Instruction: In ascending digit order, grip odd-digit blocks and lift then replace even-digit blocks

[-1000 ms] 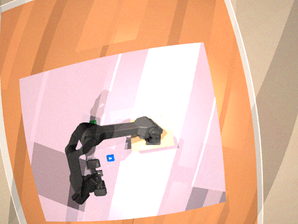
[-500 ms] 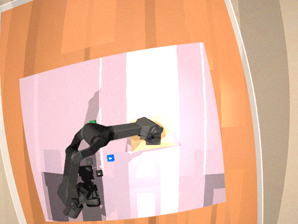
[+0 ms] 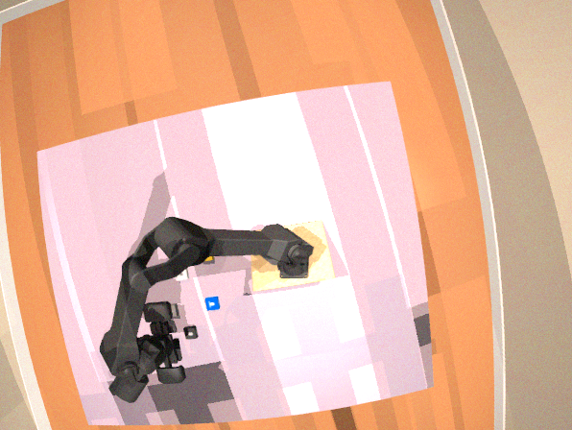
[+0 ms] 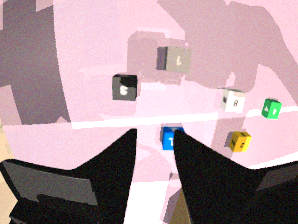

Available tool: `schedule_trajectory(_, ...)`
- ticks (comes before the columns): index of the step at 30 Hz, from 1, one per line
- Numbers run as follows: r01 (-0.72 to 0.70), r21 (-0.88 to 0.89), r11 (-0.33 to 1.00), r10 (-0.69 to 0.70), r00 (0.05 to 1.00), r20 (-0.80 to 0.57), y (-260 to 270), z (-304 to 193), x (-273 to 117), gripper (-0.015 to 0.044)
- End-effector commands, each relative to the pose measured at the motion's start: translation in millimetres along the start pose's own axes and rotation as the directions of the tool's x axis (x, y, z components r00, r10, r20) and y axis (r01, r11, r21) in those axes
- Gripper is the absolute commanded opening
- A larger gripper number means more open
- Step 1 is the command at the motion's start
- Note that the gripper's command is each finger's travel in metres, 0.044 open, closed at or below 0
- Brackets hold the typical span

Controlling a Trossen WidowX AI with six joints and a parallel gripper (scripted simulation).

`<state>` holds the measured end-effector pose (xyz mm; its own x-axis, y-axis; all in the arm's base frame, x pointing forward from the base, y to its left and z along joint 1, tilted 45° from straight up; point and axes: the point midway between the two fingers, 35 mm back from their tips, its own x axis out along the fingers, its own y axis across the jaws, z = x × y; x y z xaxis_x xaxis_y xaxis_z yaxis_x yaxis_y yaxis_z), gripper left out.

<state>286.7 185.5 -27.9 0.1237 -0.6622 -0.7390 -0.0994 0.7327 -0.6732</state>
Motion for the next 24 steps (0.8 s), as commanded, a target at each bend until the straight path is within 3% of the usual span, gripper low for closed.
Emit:
schedule_trajectory(1, -0.016, 0.032, 0.999, 0.016, 1.000, 0.008, -58.0, 14.3, -7.4, 0.0120)
schedule_trajectory(12, 0.028, -0.014, 1.000, -0.028, 1.000, 0.011, -217.7, 0.9, -2.2, 0.0120)
schedule_trajectory(20, 0.038, -0.019, 0.999, -0.038, 0.999, 0.009, -235.6, -5.8, -0.8, 0.0120)
schedule_trajectory(24, 0.036, -0.019, 0.999, -0.036, 0.999, 0.010, -236.3, -2.6, 40.1, 0.0225)
